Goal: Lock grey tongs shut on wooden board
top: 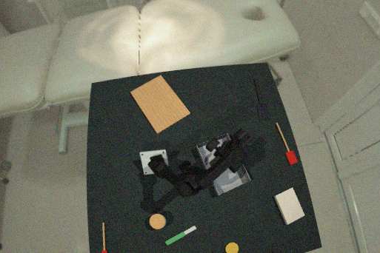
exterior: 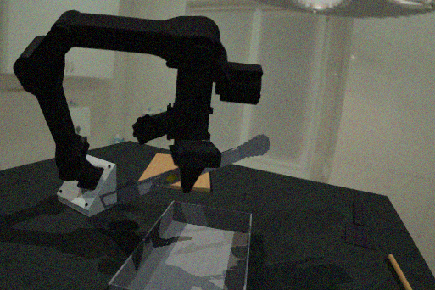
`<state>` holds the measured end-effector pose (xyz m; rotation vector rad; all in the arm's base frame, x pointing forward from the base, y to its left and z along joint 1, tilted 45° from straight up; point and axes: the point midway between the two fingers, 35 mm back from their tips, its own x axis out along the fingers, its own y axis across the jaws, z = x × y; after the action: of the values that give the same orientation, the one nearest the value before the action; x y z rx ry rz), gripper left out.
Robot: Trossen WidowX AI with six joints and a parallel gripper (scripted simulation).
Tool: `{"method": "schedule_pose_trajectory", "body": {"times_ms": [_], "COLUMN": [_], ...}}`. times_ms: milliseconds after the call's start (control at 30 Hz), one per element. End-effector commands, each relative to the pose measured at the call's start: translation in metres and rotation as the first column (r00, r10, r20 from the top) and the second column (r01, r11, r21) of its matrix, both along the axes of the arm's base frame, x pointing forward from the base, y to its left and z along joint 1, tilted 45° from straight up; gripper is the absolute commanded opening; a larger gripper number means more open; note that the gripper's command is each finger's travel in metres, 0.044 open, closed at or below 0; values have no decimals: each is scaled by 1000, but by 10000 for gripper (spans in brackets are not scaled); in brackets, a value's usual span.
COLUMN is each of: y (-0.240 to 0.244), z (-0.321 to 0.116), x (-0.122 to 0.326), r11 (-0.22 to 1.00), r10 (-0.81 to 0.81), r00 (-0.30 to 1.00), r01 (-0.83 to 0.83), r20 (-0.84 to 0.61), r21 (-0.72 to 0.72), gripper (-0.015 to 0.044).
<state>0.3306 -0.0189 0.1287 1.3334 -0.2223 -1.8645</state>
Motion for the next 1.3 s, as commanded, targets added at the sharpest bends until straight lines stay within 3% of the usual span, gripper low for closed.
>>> {"method": "schedule_pose_trajectory", "body": {"times_ms": [0,567,1267], "y": [14,103,197], "z": [-10,-84,-180], "x": [6,21,-6], "r11": [999,952,839], "r10": [40,304,542], "r00": [999,920,707], "r01": [-40,-284,-488], "r20": [-31,-249,-454], "r21": [15,113,242], "gripper": [-150,-150,-150]}}
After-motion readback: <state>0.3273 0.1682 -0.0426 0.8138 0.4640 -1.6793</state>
